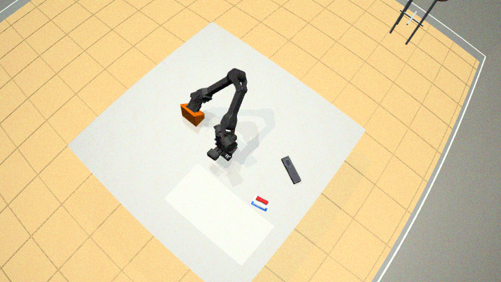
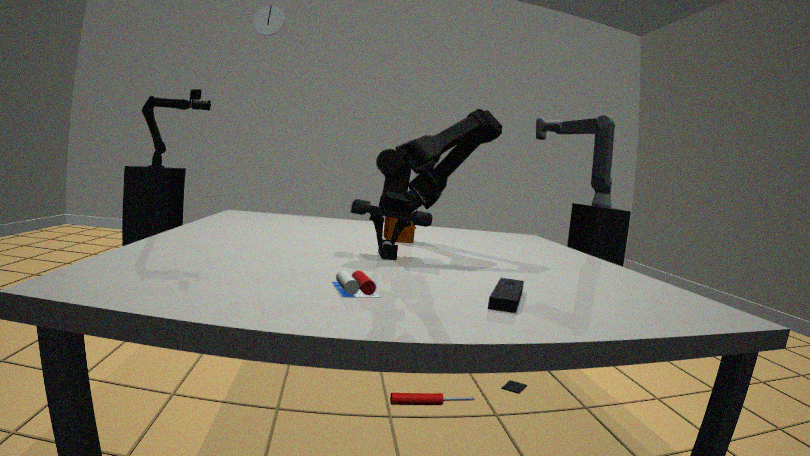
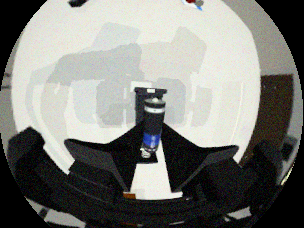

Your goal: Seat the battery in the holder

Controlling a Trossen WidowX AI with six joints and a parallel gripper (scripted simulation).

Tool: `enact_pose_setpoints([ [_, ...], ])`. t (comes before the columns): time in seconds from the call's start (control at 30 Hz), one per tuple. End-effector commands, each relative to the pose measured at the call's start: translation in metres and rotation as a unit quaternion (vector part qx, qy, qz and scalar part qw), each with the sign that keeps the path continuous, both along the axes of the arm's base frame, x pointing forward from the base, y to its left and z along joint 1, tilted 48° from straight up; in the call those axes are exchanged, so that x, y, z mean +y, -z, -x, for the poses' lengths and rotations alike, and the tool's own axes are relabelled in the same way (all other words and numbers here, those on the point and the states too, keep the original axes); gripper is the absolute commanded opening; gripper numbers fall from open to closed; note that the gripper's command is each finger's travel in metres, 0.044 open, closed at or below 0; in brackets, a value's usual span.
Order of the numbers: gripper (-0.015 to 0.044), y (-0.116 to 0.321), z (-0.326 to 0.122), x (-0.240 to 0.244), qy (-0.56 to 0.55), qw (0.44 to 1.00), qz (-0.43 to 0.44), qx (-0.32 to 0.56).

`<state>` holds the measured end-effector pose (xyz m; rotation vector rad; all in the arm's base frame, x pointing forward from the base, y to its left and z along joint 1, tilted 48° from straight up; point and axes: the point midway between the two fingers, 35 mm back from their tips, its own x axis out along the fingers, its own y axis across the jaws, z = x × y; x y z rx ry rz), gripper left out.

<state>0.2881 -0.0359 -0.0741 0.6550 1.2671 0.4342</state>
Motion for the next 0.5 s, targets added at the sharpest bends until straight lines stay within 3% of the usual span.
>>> enact_pose_setpoints([
  [0.0,0.0075,0.0039,0.0055,0.0042,-0.013,1.0,-0.001,0.02],
  [0.47,0.0075,0.0018,0.0043,0.0063,-0.046,0.998,-0.001,0.049],
])
